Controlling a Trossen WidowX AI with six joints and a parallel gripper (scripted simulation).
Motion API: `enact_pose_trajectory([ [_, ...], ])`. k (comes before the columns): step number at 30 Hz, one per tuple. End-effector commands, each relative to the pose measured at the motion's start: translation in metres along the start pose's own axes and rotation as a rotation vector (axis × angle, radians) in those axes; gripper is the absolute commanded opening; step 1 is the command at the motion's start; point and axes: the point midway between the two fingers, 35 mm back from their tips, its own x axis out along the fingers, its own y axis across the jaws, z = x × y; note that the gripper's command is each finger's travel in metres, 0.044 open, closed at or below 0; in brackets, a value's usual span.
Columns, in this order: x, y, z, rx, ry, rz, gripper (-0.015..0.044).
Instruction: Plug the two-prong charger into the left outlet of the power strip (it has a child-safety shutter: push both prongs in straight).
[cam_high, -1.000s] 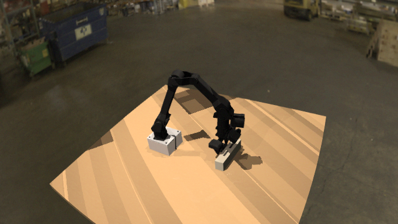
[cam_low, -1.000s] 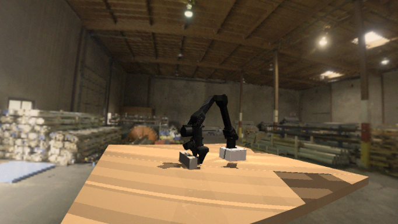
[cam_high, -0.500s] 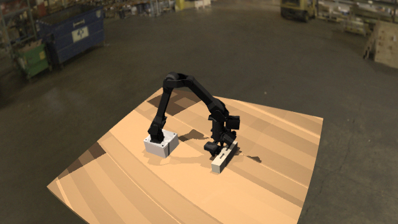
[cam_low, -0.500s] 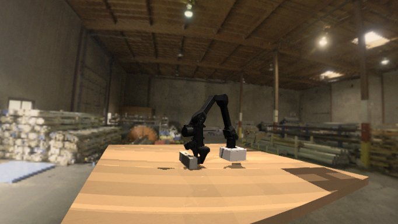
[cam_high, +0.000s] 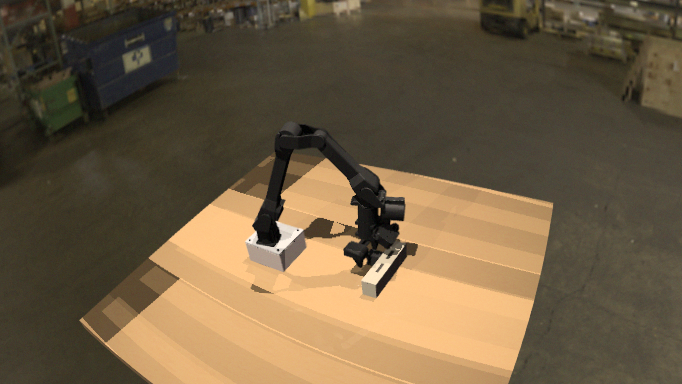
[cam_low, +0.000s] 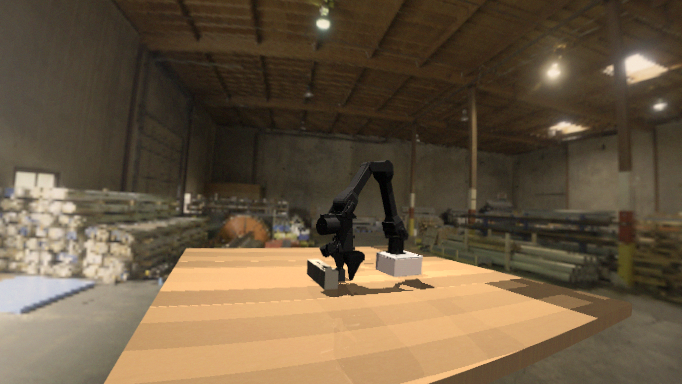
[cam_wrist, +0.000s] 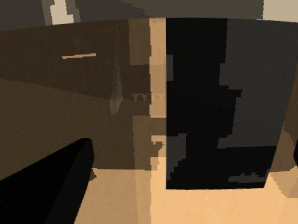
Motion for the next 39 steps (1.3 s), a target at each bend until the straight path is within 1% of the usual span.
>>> enact_pose_trajectory([
  [1, 0.0, 0.0, -0.004, 0.006, -0.003, -0.002, 0.044],
  [31, 0.002, 0.0, -0.035, 0.002, -0.006, -0.004, 0.044],
  [33, -0.008, 0.0, -0.034, 0.019, -0.074, -0.028, 0.044],
  [39, -0.057, 0.001, -0.034, 0.133, -0.408, -0.075, 0.044],
])
